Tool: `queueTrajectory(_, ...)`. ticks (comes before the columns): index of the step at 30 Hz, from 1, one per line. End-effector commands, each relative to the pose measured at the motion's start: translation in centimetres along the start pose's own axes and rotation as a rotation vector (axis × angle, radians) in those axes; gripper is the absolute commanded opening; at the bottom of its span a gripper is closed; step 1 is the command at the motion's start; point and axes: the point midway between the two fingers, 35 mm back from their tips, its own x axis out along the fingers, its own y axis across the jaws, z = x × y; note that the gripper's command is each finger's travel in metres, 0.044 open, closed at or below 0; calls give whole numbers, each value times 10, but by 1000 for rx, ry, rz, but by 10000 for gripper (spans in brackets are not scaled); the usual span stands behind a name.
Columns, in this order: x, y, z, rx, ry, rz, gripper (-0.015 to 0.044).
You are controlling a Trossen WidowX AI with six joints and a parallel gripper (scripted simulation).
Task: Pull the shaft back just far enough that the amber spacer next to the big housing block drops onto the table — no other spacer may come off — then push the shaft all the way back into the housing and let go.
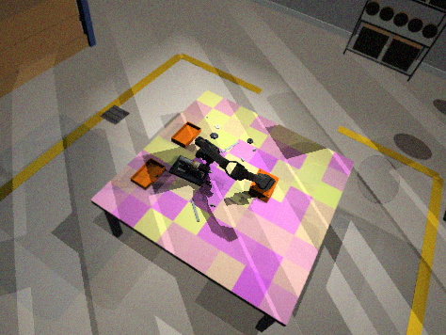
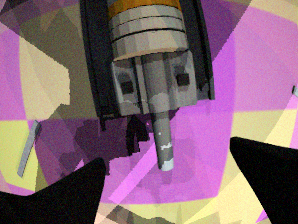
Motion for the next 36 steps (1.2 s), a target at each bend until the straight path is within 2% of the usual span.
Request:
queueTrajectory(1, 1, 1, 0, 6, 0, 6, 440)
queueTrajectory(27, 41, 3, -1, 5, 0, 7, 440)
queueTrajectory(36, 42, 3, -1, 5, 0, 7, 440)
